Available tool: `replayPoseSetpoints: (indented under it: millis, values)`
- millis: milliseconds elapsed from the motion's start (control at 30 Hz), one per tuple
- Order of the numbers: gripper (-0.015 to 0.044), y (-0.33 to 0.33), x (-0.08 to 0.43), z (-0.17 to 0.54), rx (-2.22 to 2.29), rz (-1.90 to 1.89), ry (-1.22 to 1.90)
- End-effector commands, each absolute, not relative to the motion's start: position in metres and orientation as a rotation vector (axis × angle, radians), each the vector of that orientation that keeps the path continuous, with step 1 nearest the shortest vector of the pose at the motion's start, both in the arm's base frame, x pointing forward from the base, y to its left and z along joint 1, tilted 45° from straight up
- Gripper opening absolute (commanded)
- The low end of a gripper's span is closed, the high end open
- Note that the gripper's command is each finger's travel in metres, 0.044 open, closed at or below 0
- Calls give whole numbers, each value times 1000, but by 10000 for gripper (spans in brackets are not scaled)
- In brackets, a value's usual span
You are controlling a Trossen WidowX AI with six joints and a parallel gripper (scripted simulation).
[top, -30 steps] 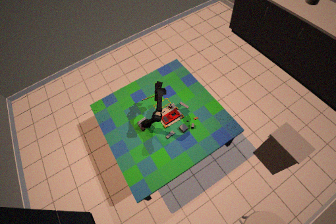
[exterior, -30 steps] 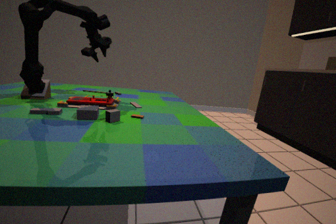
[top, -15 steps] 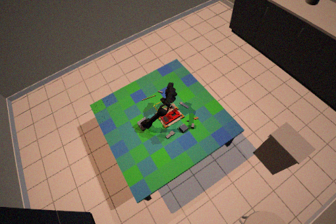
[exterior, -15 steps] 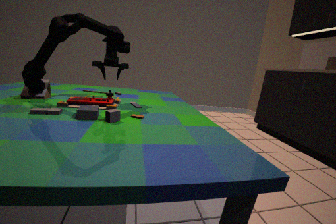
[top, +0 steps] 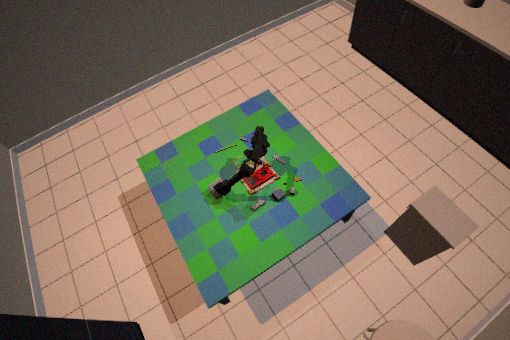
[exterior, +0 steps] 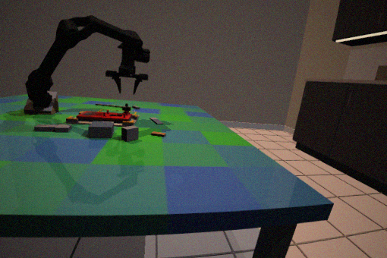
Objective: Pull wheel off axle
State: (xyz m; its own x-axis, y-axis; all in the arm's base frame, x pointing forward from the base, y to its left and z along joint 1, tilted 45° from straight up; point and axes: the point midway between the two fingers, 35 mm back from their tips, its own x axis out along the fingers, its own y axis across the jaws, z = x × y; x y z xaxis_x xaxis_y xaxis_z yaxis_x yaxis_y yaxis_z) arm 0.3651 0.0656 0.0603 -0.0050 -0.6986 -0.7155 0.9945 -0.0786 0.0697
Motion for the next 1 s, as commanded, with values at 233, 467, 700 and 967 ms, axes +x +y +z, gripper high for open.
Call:
replayPoseSetpoints:
  millis: [233,467,700,967]
  values:
    - [300,33,366,30,704,-1522,544]
    - [300,13,364,11,702,-1523,542]
    - [201,16,364,13,704,-1532,546]
    - [109,16,364,13,704,-1532,546]
